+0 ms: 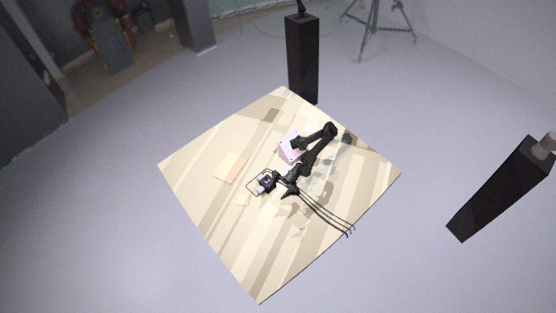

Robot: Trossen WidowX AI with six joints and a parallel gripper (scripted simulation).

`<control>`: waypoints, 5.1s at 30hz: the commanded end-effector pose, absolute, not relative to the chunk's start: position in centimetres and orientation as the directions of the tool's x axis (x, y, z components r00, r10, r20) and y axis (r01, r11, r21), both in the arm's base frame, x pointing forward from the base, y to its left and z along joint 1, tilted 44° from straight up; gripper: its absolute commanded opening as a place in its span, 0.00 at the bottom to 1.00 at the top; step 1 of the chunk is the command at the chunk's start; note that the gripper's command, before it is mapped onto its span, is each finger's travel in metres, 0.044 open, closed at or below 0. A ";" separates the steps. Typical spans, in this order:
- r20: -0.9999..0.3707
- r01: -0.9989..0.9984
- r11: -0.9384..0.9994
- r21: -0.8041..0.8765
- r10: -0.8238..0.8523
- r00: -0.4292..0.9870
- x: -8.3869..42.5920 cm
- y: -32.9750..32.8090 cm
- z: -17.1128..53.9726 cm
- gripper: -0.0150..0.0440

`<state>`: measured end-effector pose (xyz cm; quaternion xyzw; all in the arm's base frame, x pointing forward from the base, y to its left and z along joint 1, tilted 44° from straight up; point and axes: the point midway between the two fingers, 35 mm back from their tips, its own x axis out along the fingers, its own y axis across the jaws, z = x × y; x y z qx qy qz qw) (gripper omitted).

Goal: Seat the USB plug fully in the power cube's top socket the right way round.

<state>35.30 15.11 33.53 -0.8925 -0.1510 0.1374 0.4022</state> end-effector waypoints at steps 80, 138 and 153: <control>-0.720 -0.975 -0.219 -0.039 0.683 -0.125 30.8 9.2 8.2 0.42; -0.720 -0.975 -0.218 -0.037 0.682 -0.125 31.0 7.5 9.9 0.25; -0.719 -0.978 -0.208 -0.024 0.683 -0.127 31.0 7.2 10.3 0.25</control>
